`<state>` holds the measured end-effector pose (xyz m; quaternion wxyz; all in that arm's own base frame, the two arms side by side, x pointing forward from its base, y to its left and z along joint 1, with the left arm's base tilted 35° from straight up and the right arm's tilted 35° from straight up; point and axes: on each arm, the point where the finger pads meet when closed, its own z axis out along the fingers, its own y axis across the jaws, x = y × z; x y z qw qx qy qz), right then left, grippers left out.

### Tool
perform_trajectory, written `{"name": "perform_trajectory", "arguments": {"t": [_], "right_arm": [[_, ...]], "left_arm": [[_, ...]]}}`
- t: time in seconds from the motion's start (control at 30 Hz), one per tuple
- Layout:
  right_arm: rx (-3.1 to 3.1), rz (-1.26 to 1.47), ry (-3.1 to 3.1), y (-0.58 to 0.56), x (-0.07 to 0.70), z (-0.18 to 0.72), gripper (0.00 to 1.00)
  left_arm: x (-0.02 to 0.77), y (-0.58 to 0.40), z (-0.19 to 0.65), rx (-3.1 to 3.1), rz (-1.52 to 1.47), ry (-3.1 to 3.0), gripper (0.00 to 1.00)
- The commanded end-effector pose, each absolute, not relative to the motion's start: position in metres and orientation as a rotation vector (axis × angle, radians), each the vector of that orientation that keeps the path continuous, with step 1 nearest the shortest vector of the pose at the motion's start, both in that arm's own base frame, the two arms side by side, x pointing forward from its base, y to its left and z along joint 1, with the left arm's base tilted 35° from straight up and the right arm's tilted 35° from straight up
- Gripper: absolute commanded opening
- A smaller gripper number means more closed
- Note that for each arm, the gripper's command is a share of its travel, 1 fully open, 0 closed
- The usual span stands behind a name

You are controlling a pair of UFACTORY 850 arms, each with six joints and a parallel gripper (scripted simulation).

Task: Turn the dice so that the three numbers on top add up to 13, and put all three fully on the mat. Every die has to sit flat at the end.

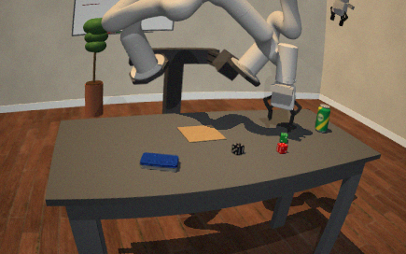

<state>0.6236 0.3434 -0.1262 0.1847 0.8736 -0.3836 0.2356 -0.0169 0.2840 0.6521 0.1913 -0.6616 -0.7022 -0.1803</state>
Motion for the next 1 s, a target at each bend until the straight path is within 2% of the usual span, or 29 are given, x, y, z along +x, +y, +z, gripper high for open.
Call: {"name": "perform_trajectory", "arguments": {"t": [0.0,0.5,0.97], "right_arm": [[2.464,0.666,-1.082,0.345,0.624,-0.125,1.0],[2.464,0.666,-1.082,0.388,0.601,-0.054,1.0],[2.464,0.666,-1.082,0.394,0.597,-0.044,1.0]], "left_arm": [[-0.017,0.284,0.653,-1.857,-0.508,-1.971,1.0],[-0.017,0.284,0.653,-1.857,-0.508,-1.971,1.0],[-0.017,0.284,0.653,-1.857,-0.508,-1.971,1.0]]}}
